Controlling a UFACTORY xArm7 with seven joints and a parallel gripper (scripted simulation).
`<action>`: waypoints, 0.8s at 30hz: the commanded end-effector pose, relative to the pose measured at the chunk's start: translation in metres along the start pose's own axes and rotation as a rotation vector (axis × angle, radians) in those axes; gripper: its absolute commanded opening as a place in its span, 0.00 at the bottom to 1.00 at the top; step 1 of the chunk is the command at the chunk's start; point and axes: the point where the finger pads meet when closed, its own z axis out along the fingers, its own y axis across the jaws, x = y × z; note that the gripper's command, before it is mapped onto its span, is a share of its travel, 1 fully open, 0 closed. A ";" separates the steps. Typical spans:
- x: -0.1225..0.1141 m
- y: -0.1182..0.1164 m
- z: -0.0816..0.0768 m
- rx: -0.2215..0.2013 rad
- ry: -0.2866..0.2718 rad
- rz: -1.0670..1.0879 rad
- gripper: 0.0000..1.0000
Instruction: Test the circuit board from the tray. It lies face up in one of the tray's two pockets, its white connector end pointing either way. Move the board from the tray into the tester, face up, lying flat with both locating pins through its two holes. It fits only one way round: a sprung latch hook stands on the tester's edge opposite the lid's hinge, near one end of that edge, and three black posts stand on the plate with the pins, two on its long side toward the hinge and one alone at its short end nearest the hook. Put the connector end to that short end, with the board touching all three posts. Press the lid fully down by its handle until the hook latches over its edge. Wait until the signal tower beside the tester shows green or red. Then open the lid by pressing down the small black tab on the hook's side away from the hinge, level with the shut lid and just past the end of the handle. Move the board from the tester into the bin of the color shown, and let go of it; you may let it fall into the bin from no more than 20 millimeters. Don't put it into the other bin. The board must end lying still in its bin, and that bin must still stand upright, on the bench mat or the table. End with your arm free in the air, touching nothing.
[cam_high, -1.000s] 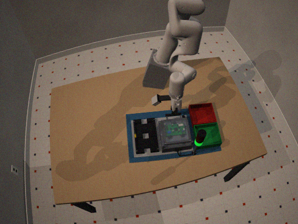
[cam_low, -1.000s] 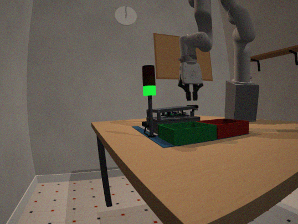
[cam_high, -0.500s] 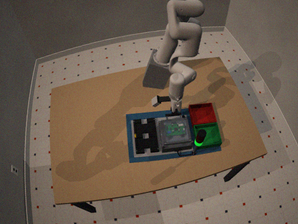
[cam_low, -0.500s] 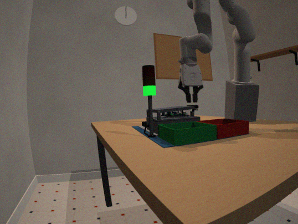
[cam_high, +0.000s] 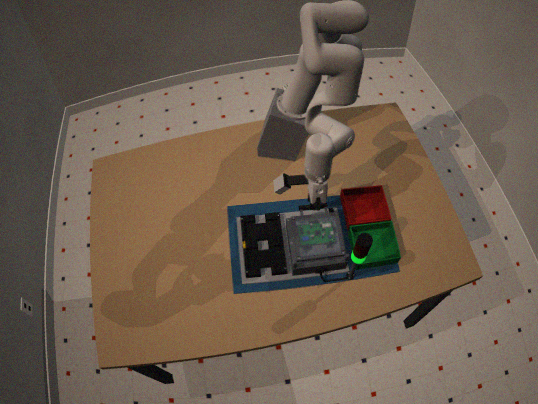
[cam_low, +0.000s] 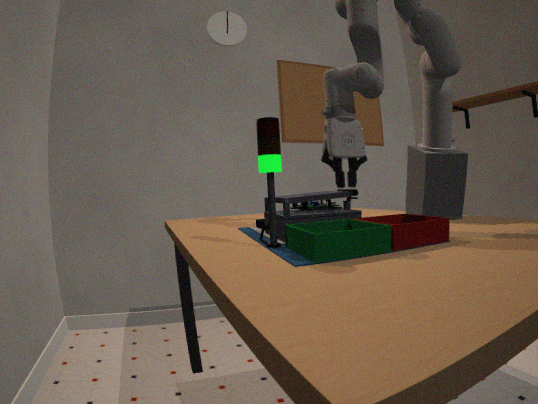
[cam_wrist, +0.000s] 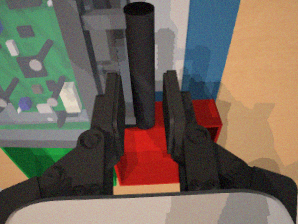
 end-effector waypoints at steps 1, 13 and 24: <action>0.000 -0.001 0.000 0.003 0.001 0.000 0.27; 0.000 -0.001 0.015 0.003 0.001 0.000 0.27; 0.000 -0.001 0.026 0.003 0.001 0.000 0.27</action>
